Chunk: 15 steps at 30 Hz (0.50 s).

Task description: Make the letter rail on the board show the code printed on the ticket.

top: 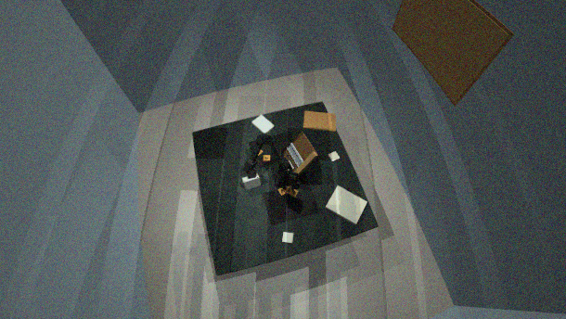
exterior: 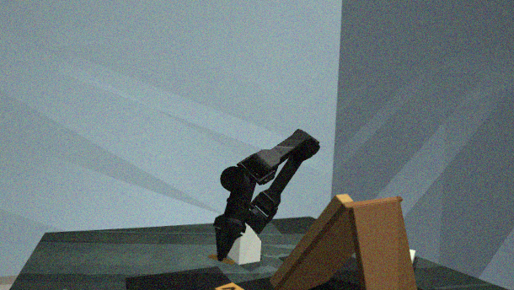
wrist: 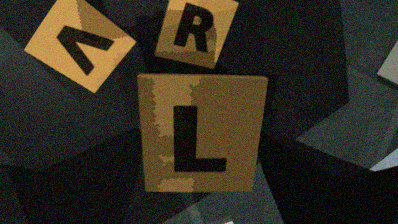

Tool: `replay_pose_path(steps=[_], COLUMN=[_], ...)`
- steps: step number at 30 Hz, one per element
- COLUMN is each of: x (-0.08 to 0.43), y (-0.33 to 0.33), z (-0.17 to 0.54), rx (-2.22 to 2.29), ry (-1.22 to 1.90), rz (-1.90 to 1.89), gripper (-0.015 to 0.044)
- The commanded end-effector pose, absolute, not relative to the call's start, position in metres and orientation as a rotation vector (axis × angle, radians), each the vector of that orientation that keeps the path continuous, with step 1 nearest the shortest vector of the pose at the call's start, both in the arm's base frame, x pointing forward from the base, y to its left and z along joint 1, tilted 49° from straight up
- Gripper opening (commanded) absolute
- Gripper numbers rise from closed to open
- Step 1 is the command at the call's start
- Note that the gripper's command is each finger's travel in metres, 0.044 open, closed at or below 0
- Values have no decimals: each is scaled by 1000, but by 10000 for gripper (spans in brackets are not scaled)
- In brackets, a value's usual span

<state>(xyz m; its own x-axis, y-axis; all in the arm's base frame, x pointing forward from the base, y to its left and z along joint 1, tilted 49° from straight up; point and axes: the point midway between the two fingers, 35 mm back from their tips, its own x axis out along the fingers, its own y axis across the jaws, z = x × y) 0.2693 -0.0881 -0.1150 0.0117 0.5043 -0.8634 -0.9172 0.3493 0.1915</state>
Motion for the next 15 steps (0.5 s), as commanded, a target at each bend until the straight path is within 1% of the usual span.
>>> replay_pose_path(steps=[1,15], x=[278,298], y=[-87,-79], z=[-105,-71], rx=[-488,-428], ry=[1066,1107], rz=[1123,947], gripper=[0,0])
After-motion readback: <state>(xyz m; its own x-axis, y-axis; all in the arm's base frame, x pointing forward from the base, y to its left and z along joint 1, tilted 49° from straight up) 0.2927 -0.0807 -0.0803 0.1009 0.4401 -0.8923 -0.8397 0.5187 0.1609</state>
